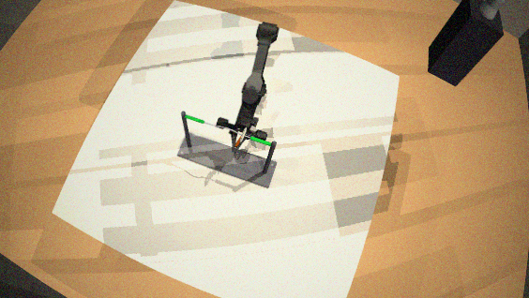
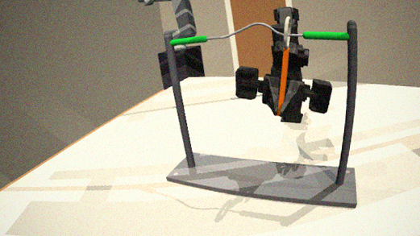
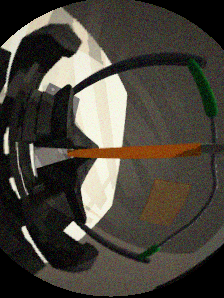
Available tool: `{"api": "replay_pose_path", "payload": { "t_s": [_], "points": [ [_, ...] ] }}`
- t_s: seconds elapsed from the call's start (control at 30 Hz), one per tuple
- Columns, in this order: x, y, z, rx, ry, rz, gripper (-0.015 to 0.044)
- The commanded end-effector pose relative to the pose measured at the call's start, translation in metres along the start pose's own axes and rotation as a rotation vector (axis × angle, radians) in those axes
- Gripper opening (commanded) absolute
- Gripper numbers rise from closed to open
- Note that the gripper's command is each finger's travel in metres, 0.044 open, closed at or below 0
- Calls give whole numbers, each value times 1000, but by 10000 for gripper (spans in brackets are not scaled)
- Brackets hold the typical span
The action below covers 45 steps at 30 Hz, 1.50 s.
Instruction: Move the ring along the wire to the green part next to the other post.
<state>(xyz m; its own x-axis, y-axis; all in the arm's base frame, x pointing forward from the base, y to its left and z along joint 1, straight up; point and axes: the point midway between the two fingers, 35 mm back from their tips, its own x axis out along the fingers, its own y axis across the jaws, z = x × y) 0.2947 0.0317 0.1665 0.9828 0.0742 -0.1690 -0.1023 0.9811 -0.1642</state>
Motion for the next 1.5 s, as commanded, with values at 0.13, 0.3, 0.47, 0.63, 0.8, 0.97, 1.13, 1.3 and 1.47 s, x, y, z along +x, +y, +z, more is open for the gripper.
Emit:
{"api": "replay_pose_path", "payload": {
  "t_s": [0.13,0.3,0.47,0.63,0.8,0.97,1.13,1.3,1.47],
  "points": [
    [1,20,-2,103,3,1,-150],
    [1,30,0,144,1,3,-150],
    [1,37,1,162,-1,6,-150],
    [2,43,2,171,-2,9,-150],
    [2,49,3,175,-3,11,-150],
    [2,54,4,177,-4,15,-150],
    [2,59,5,177,-5,18,-150],
    [2,64,5,177,-6,21,-150],
    [3,65,3,177,-6,21,-150]
  ]
}}
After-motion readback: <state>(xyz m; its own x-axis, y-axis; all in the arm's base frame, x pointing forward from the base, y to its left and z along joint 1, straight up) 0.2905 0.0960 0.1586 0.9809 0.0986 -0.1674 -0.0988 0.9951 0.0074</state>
